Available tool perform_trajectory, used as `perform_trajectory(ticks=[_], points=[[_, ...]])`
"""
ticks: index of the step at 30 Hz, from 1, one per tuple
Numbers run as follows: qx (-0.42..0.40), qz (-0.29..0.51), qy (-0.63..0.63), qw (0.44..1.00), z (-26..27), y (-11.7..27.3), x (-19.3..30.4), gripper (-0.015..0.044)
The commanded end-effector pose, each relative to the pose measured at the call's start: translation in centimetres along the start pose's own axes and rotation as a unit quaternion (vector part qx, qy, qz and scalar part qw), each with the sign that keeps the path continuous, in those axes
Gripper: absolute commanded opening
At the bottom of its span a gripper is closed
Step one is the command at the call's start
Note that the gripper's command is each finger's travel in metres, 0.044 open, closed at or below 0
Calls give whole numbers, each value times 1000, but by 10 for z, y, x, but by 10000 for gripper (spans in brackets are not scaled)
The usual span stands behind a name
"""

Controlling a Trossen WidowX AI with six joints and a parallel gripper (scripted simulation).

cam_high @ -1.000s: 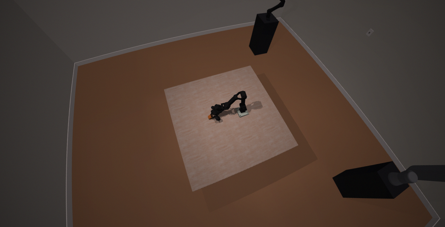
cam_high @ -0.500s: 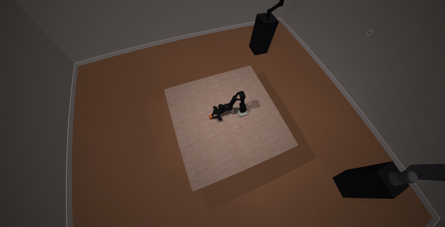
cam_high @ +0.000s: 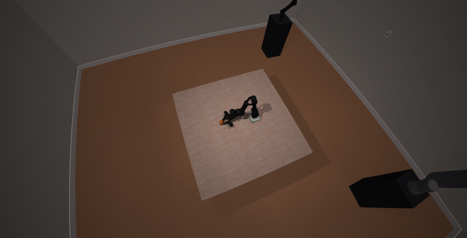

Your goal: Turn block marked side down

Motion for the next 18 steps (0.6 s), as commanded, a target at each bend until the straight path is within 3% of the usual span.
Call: perform_trajectory(ticks=[1, 3, 18], points=[[-1, -3, -2, 1000, 0, 0, -1, 0], [-1, -3, -2, 1000, 0, 0, -1, 0], [-1, -3, -2, 1000, 0, 0, -1, 394]])
Point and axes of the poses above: the point midway between the two fingers, 35 mm back from their tips, its own y axis back along the fingers, its own z axis across the jaws, x = y × z, the point moved 7 cm from there along y, back along the fingers, and after that the axes turned 2 degrees about y, right-handed, at the moved point
